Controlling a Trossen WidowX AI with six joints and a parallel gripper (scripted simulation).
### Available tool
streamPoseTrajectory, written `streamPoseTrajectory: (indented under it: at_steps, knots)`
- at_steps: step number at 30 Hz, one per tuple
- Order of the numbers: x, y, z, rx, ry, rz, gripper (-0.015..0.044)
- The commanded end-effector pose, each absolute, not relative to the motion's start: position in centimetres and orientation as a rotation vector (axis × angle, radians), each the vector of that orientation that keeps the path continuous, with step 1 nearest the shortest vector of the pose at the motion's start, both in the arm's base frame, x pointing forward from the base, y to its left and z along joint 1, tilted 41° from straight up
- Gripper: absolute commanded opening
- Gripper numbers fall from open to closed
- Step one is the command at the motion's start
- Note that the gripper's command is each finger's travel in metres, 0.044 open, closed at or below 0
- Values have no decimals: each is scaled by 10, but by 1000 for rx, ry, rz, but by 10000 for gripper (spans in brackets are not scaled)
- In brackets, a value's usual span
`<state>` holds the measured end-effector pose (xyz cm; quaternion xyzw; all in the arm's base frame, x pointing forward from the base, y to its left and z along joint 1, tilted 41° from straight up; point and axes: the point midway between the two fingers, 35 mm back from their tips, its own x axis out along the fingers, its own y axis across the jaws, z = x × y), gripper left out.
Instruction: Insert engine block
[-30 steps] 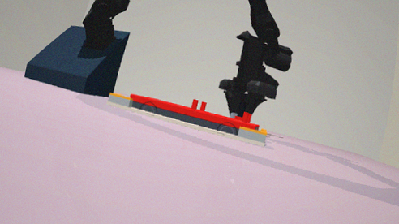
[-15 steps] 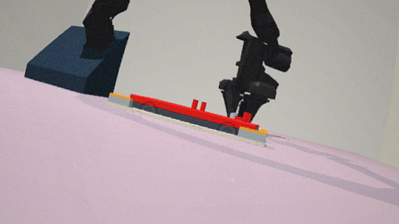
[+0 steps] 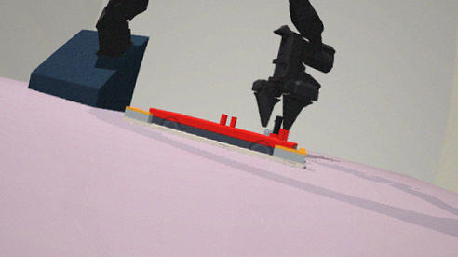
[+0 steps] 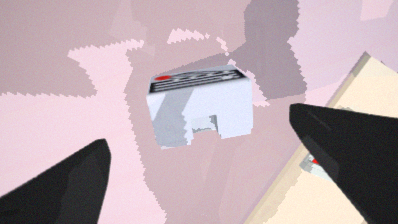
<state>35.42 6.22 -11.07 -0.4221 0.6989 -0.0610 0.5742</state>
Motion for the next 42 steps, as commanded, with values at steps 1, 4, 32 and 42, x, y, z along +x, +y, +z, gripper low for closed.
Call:
streamPoseTrajectory:
  at_steps: [1, 4, 32, 42]
  knots:
    - [357, 74, -97, -976, 1629, -143, 440]
    - [357, 75, -97, -976, 1629, -143, 440]
    - [359, 71, -102, -977, 1629, -142, 440]
    - [360, 62, -112, -978, 1629, -142, 440]
